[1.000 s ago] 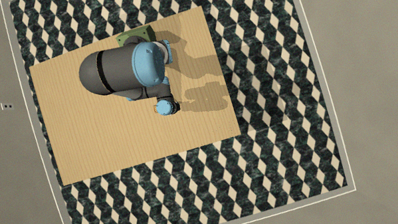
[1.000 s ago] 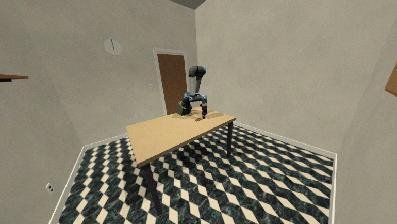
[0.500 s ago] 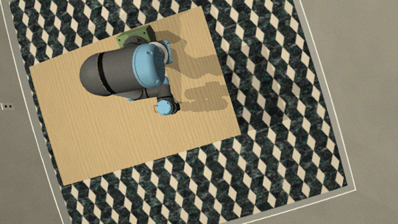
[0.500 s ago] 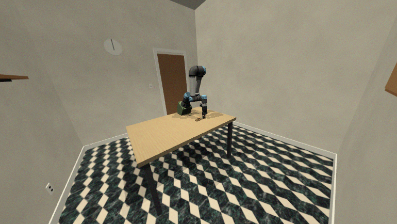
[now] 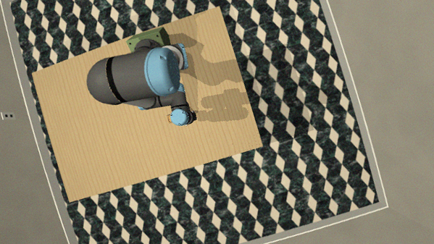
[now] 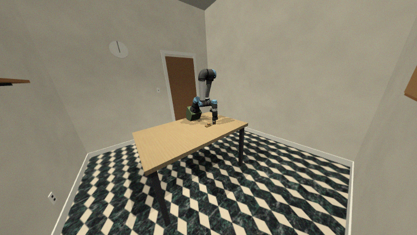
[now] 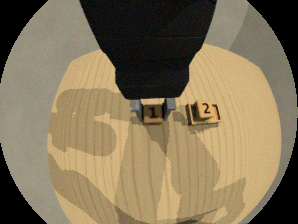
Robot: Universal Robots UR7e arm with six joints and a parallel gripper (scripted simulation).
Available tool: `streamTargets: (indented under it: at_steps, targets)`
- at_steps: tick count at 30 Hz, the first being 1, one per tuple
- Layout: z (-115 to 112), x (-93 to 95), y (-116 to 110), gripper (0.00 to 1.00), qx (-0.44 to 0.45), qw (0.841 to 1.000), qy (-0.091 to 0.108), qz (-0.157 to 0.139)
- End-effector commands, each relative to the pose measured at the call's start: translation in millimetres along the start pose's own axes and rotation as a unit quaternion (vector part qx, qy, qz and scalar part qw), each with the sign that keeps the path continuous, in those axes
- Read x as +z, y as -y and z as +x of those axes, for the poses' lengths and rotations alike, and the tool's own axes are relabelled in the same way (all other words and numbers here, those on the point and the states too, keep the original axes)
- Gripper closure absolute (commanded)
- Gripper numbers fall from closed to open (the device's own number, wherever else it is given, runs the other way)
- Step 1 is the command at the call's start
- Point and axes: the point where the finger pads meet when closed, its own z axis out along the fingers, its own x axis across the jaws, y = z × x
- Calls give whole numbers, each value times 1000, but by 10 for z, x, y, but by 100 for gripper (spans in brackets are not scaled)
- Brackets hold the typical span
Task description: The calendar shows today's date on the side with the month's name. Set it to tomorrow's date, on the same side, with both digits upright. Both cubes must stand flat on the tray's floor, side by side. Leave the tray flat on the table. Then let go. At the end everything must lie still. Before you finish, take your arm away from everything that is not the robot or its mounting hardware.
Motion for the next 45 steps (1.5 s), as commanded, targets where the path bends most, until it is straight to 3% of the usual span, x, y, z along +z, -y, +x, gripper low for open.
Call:
streamTargets:
  at_steps: [1,28,29,33,34,39,40,45]
  targets:
    - [1,-2,-3,40,0,1000,0,-1]
    - [1,-2,-3,40,0,1000,0,-1]
    - [1,-2,-3,34,0,1000,0,-1]
    - [1,-2,-3,34,0,1000,0,-1]
    - [1,-2,-3,28,0,1000,0,-1]
    - [1,-2,-3,22,0,1000,0,-1]
    - [1,-2,-3,16,0,1000,0,-1]
    - [1,-2,-3,10,0,1000,0,-1]
